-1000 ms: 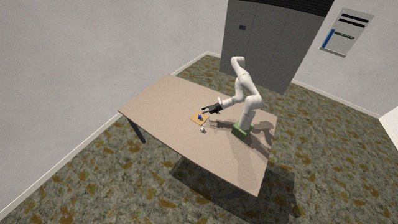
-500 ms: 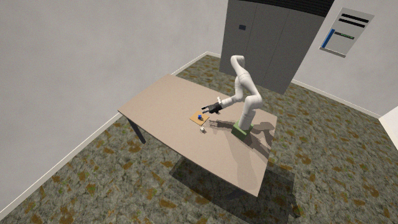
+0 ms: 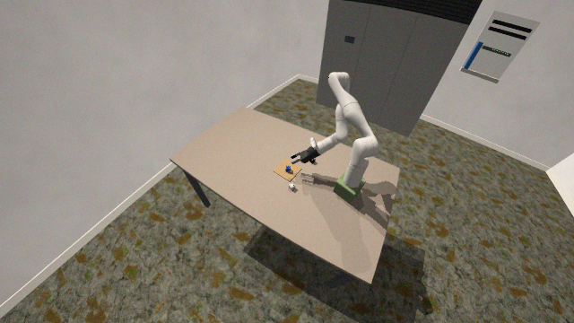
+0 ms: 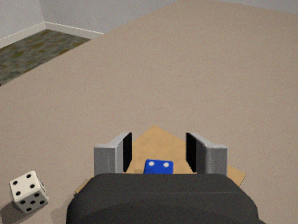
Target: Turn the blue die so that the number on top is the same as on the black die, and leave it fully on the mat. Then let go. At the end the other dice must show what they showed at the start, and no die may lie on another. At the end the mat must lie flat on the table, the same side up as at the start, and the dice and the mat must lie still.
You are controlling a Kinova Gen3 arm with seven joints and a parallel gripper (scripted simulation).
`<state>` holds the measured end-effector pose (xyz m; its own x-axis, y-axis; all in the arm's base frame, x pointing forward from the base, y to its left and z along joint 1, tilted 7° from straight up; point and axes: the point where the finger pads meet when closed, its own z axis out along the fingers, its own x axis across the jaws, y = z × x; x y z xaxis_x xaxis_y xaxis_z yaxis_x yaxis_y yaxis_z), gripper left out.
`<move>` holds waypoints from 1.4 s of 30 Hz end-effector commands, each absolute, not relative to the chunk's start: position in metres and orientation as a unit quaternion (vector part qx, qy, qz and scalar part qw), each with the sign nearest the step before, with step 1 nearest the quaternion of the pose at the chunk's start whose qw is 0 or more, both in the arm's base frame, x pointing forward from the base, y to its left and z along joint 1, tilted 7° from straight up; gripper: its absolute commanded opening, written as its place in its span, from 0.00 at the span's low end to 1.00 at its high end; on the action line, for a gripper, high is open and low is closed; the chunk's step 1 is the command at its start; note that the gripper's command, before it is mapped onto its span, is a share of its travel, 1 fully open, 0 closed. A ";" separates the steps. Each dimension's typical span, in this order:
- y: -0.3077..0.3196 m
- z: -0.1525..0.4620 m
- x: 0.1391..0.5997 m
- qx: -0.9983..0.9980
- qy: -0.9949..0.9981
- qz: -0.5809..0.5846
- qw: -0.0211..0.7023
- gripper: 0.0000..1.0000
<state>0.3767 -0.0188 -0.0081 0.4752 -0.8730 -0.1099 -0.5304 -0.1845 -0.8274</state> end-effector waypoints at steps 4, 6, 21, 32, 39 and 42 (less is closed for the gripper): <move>-0.013 0.007 0.386 -0.774 0.464 -0.185 0.389 0.87; -0.012 0.007 0.387 -0.782 0.467 -0.174 0.373 0.87; -0.006 0.013 0.396 -0.822 0.486 -0.114 0.274 0.87; 0.000 0.015 0.399 -0.839 0.493 -0.075 0.216 0.87; -0.001 0.019 0.404 -0.847 0.496 -0.058 0.179 0.87; -0.003 0.019 0.408 -0.850 0.498 -0.054 0.162 0.87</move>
<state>0.3982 -0.0031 0.0138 0.4917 -0.8663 -0.0877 -0.8351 -0.4407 -0.3291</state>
